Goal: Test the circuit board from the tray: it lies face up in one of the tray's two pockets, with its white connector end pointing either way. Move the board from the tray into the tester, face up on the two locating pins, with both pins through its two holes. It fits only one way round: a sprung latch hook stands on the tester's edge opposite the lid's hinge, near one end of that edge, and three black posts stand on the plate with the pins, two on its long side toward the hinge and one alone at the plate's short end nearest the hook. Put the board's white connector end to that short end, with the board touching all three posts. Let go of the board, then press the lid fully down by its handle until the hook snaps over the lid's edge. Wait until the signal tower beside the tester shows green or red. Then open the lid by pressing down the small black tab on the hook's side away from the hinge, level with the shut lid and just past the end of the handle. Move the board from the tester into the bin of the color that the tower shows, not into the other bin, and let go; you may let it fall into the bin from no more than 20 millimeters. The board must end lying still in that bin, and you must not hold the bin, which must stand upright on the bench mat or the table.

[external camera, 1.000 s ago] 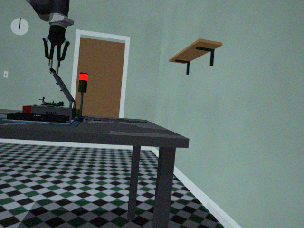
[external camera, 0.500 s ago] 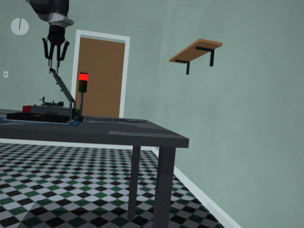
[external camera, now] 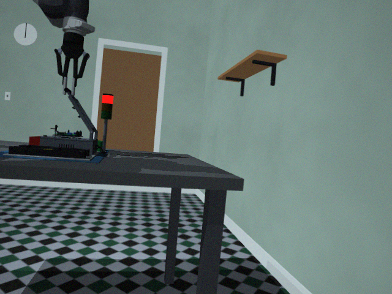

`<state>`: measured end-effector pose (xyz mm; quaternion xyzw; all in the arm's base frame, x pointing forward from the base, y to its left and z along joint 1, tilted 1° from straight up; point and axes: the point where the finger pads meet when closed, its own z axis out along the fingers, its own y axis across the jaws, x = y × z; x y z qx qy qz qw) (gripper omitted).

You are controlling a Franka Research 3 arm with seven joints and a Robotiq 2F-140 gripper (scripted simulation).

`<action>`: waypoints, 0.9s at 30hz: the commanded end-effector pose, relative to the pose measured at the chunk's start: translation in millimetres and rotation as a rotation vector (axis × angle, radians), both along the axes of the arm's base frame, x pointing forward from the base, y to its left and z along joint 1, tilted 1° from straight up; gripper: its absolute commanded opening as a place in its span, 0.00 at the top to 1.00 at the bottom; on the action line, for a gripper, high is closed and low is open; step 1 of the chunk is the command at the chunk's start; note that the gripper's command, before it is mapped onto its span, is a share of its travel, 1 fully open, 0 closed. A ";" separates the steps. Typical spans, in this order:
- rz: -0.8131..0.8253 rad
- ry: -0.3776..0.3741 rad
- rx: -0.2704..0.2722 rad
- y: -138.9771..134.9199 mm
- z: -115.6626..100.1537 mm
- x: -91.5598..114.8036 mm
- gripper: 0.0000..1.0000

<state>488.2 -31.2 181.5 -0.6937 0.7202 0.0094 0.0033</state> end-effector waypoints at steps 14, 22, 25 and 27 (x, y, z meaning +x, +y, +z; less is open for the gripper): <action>0.002 -0.003 -0.002 -1.6 0.2 0.1 1.00; 0.002 -0.003 -0.002 -1.6 0.2 0.1 1.00; 0.002 -0.003 -0.002 -1.6 0.2 0.1 1.00; 0.002 -0.003 -0.002 -1.6 0.2 0.1 1.00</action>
